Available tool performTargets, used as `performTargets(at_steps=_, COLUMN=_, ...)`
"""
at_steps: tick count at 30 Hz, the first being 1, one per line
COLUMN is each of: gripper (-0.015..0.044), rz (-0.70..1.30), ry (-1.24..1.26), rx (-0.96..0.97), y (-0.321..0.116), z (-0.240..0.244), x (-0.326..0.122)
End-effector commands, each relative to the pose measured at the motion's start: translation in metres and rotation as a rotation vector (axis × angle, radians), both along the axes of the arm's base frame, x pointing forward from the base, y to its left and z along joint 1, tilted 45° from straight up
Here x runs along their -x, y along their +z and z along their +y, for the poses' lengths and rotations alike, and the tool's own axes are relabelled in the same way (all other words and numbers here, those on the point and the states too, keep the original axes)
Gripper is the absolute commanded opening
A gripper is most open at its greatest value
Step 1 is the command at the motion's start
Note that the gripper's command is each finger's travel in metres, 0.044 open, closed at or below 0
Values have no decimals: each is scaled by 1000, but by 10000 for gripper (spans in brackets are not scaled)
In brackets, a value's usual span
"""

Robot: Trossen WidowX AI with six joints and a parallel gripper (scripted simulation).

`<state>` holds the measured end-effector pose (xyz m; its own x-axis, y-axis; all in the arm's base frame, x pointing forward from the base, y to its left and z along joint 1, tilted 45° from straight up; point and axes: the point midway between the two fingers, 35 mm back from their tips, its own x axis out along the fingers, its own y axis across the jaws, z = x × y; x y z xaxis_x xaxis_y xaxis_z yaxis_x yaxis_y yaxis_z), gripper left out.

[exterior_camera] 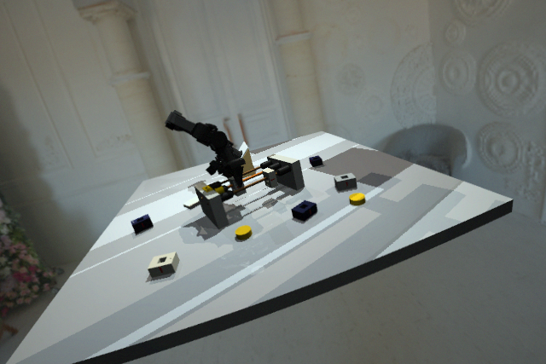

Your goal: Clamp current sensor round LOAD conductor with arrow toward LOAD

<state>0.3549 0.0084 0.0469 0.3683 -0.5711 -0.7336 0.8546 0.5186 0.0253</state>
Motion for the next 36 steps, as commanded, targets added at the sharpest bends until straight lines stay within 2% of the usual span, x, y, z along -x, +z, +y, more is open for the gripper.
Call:
performTargets(at_steps=1, gripper=0, rz=11, ry=2, rx=-1, y=-2, z=-1, x=2)
performTargets(at_steps=23, gripper=0, rz=0, ry=0, rx=0, y=-4, z=-4, x=0)
performTargets(at_steps=33, gripper=260, rz=-4, ry=1, rx=-1, y=0, z=-1, x=-1)
performTargets(at_steps=36, gripper=260, rz=-4, ry=1, rx=-1, y=0, z=-1, x=-1)
